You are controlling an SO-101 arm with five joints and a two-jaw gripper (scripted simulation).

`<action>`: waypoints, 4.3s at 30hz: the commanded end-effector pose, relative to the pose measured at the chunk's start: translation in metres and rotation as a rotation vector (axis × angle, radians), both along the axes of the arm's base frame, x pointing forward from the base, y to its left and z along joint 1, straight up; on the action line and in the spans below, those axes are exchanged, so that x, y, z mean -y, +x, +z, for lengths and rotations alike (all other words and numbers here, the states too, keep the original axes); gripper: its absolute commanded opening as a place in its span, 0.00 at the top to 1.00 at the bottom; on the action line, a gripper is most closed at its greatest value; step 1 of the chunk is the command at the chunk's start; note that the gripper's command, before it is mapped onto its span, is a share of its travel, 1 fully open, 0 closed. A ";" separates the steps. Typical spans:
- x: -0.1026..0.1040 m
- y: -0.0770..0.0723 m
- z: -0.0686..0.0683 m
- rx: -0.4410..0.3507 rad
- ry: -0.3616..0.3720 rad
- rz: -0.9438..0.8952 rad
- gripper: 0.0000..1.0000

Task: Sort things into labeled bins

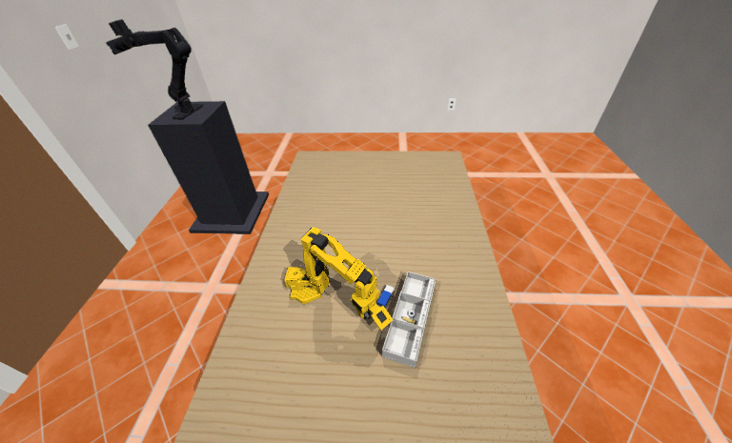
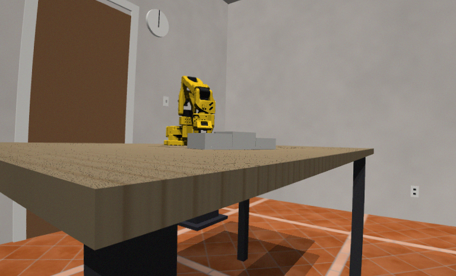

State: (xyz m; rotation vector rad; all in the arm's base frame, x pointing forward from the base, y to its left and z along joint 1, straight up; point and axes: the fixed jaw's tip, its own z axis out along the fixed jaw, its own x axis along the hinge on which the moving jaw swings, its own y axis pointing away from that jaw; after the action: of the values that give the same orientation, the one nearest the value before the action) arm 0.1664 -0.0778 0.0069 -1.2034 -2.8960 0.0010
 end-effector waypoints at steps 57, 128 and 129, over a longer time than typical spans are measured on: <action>0.005 -0.001 0.047 0.015 -0.007 -0.016 1.00; -0.038 0.067 0.065 0.131 -0.052 0.371 1.00; -0.038 0.067 0.065 0.131 -0.052 0.371 1.00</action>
State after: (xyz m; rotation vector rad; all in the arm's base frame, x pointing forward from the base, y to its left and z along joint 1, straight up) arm 0.2282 -0.0407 0.0639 -0.6982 -3.1592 0.0004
